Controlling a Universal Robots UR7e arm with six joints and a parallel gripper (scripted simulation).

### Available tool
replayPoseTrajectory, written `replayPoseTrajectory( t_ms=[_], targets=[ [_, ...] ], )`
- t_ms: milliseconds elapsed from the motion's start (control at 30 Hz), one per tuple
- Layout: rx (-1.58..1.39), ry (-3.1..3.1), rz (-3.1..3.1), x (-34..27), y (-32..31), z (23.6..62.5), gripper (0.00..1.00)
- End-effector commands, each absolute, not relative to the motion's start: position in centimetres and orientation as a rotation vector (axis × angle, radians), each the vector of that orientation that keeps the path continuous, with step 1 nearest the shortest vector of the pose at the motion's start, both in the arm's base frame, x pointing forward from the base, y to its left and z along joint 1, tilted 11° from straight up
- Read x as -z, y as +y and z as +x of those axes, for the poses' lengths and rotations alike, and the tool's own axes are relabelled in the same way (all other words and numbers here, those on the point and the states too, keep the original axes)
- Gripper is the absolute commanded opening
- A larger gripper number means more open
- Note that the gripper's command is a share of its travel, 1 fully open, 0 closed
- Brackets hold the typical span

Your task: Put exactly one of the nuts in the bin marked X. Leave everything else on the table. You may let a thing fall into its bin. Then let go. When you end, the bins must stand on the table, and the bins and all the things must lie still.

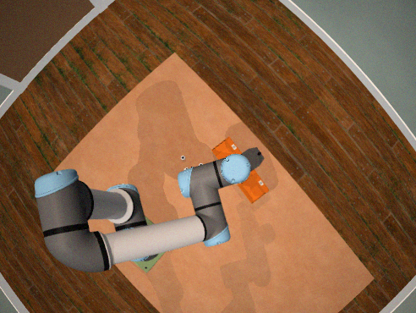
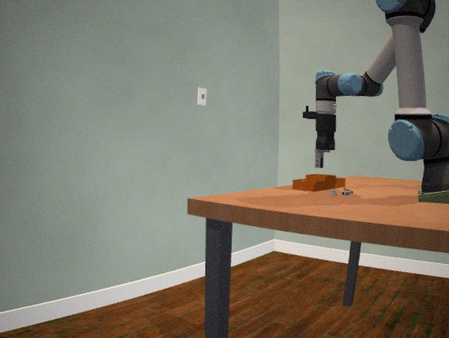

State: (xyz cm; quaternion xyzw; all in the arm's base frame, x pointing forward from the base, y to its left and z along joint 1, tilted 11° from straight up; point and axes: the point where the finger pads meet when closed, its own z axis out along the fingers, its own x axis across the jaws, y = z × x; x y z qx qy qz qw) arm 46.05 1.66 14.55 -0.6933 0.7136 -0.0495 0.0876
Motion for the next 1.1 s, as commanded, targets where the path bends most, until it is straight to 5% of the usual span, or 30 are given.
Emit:
replayPoseTrajectory(
  t_ms=[0,1067],
  targets=[
    [0.145,2.125,-2.065,-14.9,1.6,45.9,0.31],
    [0.145,2.125,-2.064,-14.1,10.1,46.1,0.31]
  ],
)
